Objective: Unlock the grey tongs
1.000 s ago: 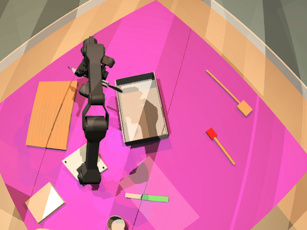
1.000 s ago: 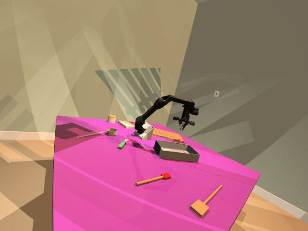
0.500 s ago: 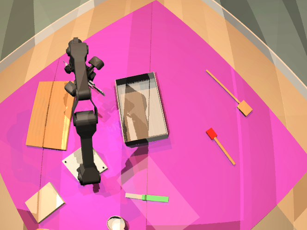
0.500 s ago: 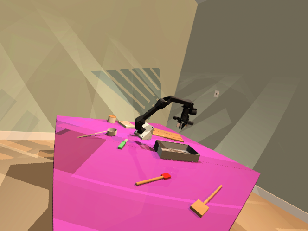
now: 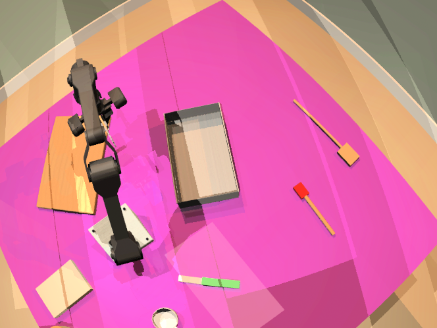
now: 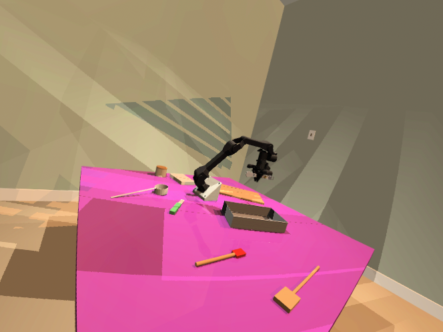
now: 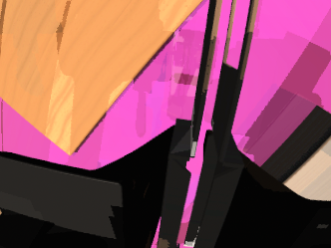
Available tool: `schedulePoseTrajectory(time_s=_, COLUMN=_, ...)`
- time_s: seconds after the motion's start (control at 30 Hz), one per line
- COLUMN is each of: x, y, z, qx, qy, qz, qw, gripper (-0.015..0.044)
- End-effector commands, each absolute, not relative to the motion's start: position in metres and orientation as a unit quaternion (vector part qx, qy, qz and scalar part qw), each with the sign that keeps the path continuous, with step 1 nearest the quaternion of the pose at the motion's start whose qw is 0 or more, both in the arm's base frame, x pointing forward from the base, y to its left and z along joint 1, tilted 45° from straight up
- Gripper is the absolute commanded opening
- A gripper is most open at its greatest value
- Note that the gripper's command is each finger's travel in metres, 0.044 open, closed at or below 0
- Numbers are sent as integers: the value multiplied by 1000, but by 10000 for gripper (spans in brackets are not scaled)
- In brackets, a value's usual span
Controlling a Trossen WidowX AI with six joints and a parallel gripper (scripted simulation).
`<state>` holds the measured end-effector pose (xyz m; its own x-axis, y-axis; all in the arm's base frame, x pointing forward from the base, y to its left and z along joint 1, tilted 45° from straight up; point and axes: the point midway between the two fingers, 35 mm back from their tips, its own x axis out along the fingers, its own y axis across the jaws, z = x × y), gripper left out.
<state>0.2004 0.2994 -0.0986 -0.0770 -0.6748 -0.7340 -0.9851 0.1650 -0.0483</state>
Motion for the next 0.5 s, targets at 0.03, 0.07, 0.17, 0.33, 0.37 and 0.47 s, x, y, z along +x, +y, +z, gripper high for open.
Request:
schedulePoseTrajectory(time_s=0.03, x=177, y=315, z=-104, qx=-576, qy=704, qz=207, qw=359, gripper=-150)
schedulePoseTrajectory(time_s=0.07, x=171, y=318, z=-106, qx=-572, qy=707, qz=199, qw=366, gripper=-150)
schedulePoseTrajectory(time_s=0.17, x=154, y=325, z=-110, qx=-558, qy=714, qz=174, qw=387, gripper=-150)
schedulePoseTrajectory(time_s=0.33, x=126, y=334, z=-117, qx=-532, qy=724, qz=130, qw=419, gripper=-150)
schedulePoseTrajectory(time_s=0.37, x=120, y=336, z=-119, qx=-527, qy=726, qz=121, qw=425, gripper=-150)
schedulePoseTrajectory(time_s=0.47, x=103, y=341, z=-123, qx=-510, qy=731, qz=93, qw=444, gripper=-150)
